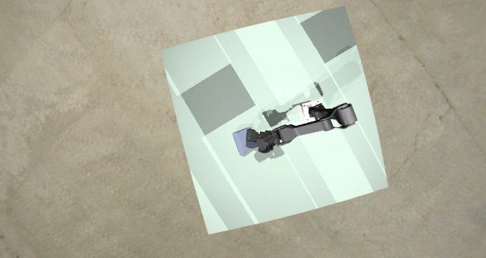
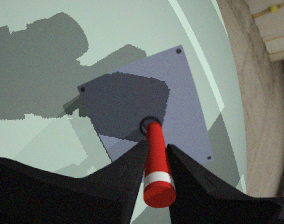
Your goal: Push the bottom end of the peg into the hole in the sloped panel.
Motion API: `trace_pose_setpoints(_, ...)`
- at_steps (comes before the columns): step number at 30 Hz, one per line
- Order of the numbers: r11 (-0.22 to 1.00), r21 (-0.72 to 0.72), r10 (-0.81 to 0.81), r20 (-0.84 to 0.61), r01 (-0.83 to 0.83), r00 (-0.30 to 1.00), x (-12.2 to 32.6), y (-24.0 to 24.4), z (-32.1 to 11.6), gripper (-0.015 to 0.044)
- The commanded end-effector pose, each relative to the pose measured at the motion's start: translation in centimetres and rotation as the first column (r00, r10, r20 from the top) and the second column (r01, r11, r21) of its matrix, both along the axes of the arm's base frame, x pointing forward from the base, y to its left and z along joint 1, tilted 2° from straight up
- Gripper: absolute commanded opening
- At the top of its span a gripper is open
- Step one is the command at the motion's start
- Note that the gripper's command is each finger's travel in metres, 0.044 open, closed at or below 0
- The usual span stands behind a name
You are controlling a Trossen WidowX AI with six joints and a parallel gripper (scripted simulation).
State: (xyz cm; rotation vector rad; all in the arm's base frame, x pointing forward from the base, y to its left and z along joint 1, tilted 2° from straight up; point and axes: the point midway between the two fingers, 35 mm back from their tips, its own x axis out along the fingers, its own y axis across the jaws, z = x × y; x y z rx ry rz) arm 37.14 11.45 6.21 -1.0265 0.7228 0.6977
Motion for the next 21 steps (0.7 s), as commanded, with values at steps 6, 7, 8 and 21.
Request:
trace_pose_setpoints(6, 1.000, 0.000, 0.000, 0.001, 0.000, 1.000, -0.14, -0.07, -0.05, 0.0000)
trace_pose_setpoints(7, 1.000, 0.000, 0.000, 0.001, 0.000, 1.000, -0.18, -0.08, -0.08, 0.0000)
trace_pose_setpoints(8, 1.000, 0.000, 0.000, 0.001, 0.000, 1.000, -0.20, -0.09, -0.09, 0.0000)
trace_pose_setpoints(21, 1.000, 0.000, 0.000, 0.001, 0.000, 1.000, -0.40, -0.17, -0.42, 0.0000)
